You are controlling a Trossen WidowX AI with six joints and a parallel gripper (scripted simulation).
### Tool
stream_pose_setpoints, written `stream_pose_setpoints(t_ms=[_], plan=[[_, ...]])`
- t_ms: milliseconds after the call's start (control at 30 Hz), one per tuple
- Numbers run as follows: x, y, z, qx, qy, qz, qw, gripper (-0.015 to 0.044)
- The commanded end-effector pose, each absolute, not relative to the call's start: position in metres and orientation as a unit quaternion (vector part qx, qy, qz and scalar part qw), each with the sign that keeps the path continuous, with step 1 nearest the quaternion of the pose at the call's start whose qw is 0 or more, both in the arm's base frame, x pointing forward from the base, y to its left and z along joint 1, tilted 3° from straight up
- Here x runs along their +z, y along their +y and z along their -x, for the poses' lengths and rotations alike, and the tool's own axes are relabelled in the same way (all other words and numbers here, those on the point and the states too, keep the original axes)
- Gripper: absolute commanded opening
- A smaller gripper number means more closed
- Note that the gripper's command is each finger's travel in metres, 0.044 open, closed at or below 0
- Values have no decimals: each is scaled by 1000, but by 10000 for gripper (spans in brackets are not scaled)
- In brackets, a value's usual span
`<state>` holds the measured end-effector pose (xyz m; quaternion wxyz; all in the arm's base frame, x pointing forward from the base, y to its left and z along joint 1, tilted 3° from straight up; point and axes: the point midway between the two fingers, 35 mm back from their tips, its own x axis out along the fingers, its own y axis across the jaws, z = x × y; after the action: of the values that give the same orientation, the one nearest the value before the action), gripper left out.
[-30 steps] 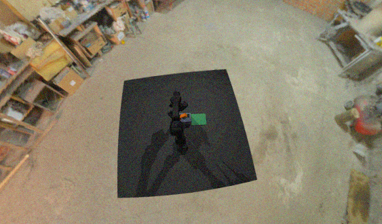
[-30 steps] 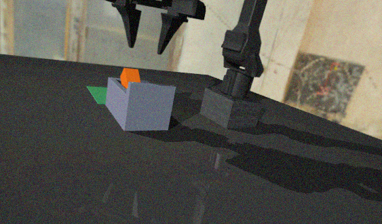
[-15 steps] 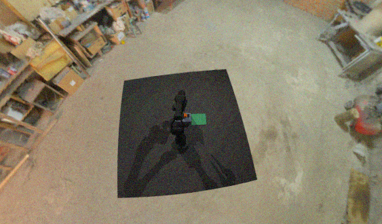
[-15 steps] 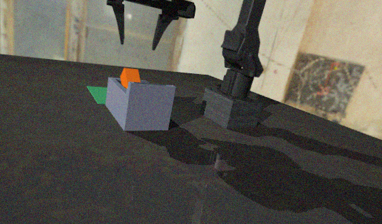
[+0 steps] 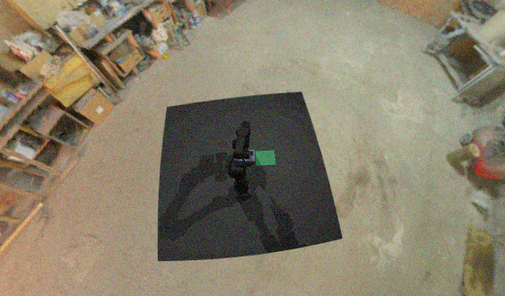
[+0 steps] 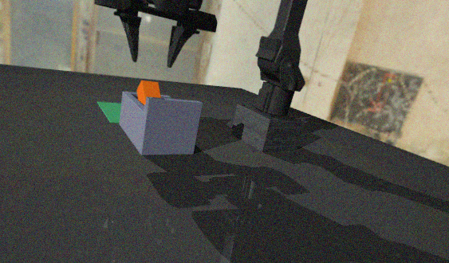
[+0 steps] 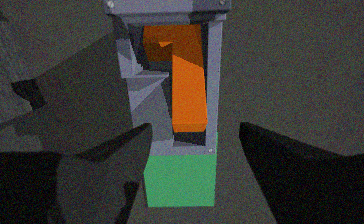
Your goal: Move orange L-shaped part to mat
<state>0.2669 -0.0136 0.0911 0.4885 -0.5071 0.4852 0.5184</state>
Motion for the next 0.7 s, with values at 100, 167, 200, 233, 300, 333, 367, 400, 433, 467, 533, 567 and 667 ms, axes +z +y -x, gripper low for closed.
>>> stream_pose_setpoints(t_ms=[100,167,200,233,300,333,367,400,433,467,533,567,667], plan=[[76,-14,-265,523,488,506,483,280],[74,-14,-265,523,488,506,483,280],[73,-14,-265,523,488,506,483,280],[71,-14,-265,523,488,506,483,280],[68,-14,-265,523,488,506,483,280],[66,-14,-265,523,488,506,483,280],[65,-14,-265,523,488,506,483,280],[63,-14,-265,523,488,506,483,280],[61,-14,-265,523,488,506,483,280],[60,-14,-265,523,488,506,483,280],[57,-14,-265,523,488,506,483,280],[55,-14,-265,523,488,506,483,280],[50,-14,-265,523,488,506,483,280]])
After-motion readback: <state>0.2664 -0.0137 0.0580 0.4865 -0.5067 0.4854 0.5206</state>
